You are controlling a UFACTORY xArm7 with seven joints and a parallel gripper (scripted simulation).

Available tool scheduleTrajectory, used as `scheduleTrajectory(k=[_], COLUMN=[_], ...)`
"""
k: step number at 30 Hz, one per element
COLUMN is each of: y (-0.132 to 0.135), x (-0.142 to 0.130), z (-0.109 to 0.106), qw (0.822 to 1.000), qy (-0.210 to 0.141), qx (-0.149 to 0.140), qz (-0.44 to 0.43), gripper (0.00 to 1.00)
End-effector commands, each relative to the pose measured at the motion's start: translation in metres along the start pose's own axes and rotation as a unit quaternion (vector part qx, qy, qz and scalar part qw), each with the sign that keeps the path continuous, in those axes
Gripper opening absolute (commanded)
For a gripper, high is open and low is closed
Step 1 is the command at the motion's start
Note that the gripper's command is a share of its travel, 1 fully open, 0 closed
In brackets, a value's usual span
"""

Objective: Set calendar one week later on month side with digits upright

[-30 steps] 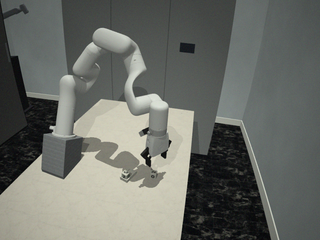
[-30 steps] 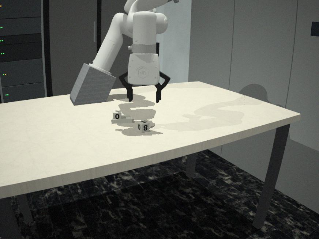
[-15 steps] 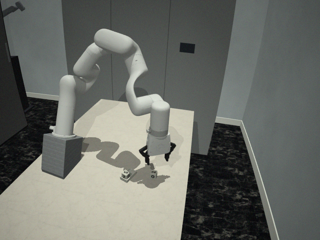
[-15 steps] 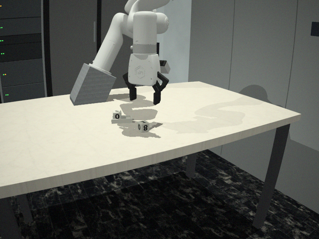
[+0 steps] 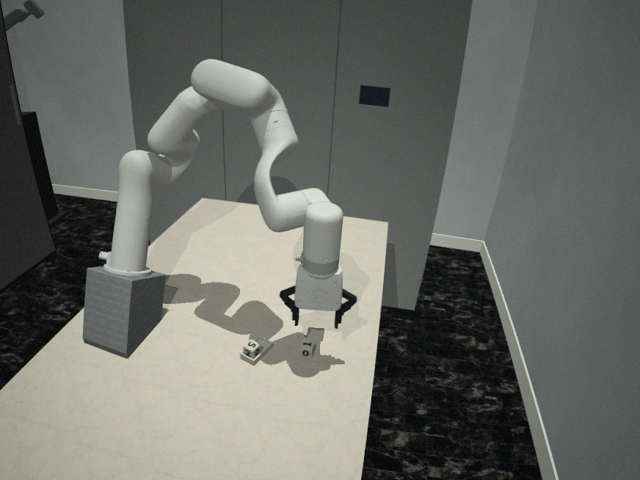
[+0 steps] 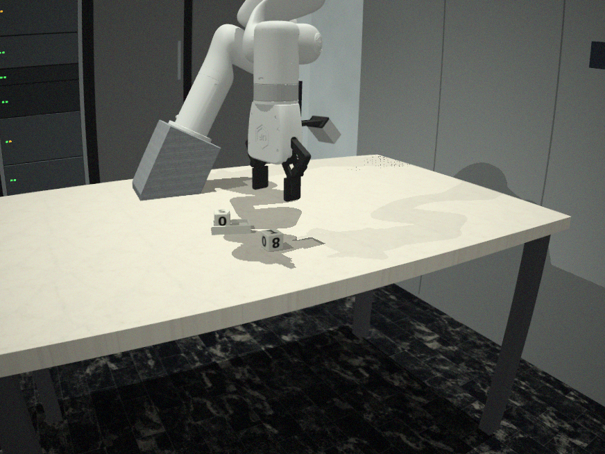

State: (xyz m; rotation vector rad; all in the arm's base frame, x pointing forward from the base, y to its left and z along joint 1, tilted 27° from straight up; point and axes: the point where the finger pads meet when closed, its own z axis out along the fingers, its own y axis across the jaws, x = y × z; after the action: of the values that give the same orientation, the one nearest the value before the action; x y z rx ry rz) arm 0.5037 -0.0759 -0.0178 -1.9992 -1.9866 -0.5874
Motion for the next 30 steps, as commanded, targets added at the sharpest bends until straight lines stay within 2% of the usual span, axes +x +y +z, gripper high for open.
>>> scheduleTrajectory(k=[1,5,6,14,19,22,23,27,29,30], y=[0.004,0.005,0.006,0.009,0.012,0.012,0.013,0.015,0.016,0.016], x=[-0.002,-0.002,-0.002,-0.002,-0.002,-0.002,-0.002,-0.002,-0.002,-0.002], z=[-0.002,-0.002,-0.003,-0.003,-0.004,-0.004,-0.004,-0.004,-0.005,-0.005], qw=[0.996,0.994,0.989,0.972,0.952,0.950,0.937,0.923,0.908,0.908], qy=[-0.004,-0.004,-0.004,-0.005,-0.005,-0.005,-0.005,-0.006,-0.006,-0.006], qx=[0.004,0.004,0.004,0.003,0.002,0.002,0.002,0.002,0.001,0.001], qz=[0.087,0.109,0.149,0.233,0.307,0.312,0.349,0.385,0.419,0.420], gripper=[1.00,1.00,1.00,1.00,1.00,1.00,1.00,1.00,1.00,1.00])
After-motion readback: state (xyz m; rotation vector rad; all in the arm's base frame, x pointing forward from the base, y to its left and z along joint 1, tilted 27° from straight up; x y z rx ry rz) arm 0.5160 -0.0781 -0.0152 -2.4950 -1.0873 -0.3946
